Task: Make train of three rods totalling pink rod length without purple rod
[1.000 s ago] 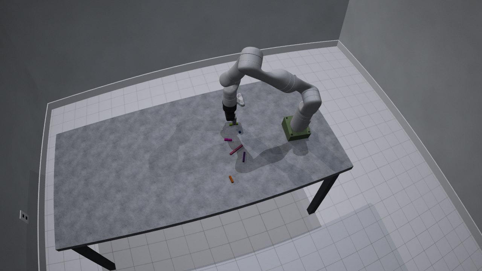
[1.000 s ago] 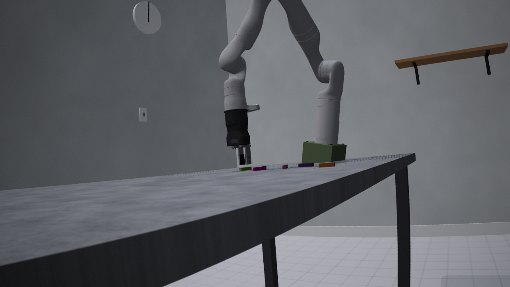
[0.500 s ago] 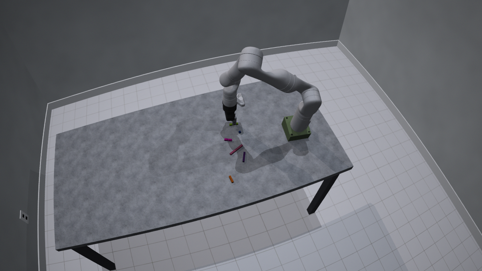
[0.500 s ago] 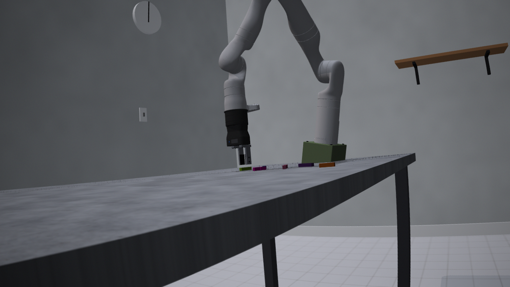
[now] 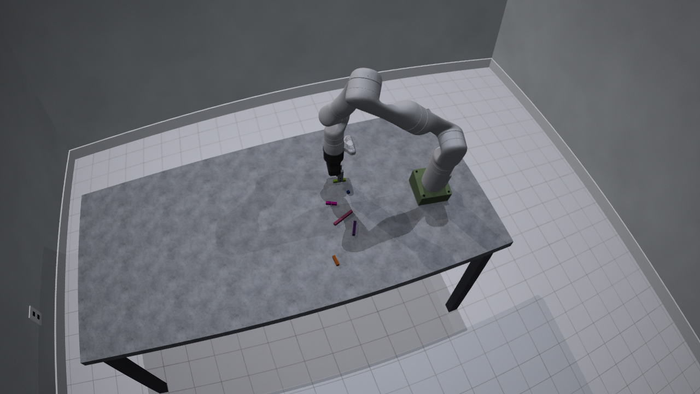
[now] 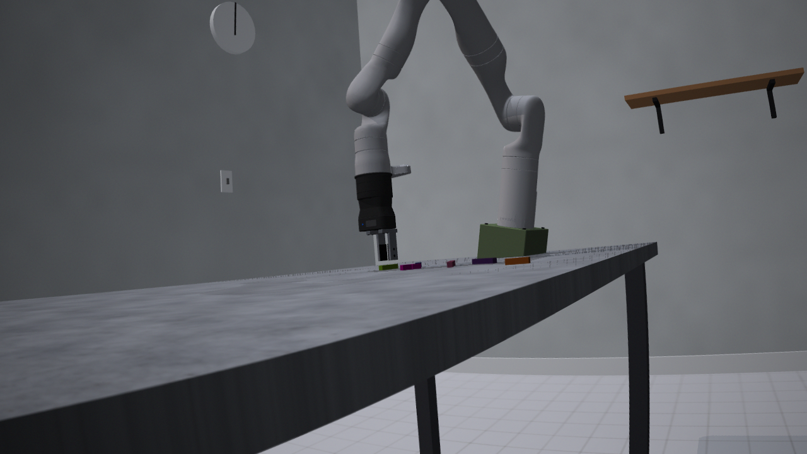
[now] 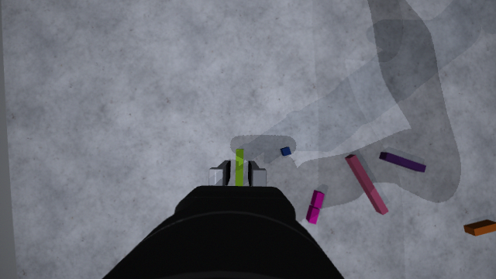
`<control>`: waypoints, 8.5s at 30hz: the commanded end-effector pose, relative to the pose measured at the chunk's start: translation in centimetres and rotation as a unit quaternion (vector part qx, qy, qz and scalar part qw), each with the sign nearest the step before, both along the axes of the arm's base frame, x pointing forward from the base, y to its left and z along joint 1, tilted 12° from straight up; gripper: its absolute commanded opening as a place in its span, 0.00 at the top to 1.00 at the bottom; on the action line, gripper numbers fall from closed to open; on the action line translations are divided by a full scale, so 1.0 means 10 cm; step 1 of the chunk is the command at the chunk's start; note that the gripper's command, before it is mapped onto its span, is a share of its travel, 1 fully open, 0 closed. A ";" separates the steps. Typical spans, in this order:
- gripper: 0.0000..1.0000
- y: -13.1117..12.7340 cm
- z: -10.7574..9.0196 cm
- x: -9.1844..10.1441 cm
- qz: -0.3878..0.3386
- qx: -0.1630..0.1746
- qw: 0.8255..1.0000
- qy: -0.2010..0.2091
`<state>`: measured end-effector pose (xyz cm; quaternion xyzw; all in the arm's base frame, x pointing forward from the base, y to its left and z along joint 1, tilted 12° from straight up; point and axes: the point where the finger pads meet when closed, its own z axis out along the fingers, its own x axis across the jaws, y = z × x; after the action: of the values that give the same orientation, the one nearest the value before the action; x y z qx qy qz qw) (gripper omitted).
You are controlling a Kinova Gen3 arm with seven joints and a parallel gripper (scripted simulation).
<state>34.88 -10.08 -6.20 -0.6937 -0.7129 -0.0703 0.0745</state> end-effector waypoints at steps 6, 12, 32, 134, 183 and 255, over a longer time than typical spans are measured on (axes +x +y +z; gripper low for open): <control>0.46 -0.02 0.00 0.00 0.004 -0.002 1.000 -0.002; 0.46 -0.02 0.00 0.00 0.004 -0.002 1.000 -0.002; 0.46 0.01 -0.14 -0.01 0.007 -0.002 1.000 -0.001; 0.76 -0.16 0.74 0.01 0.005 0.000 1.000 -0.001; 0.76 0.78 1.00 0.96 -0.123 0.001 0.992 0.025; 0.76 0.96 0.13 0.94 -0.124 0.001 0.992 0.027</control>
<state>44.18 -0.27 -4.80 -0.7799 -0.6167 -0.0601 0.0880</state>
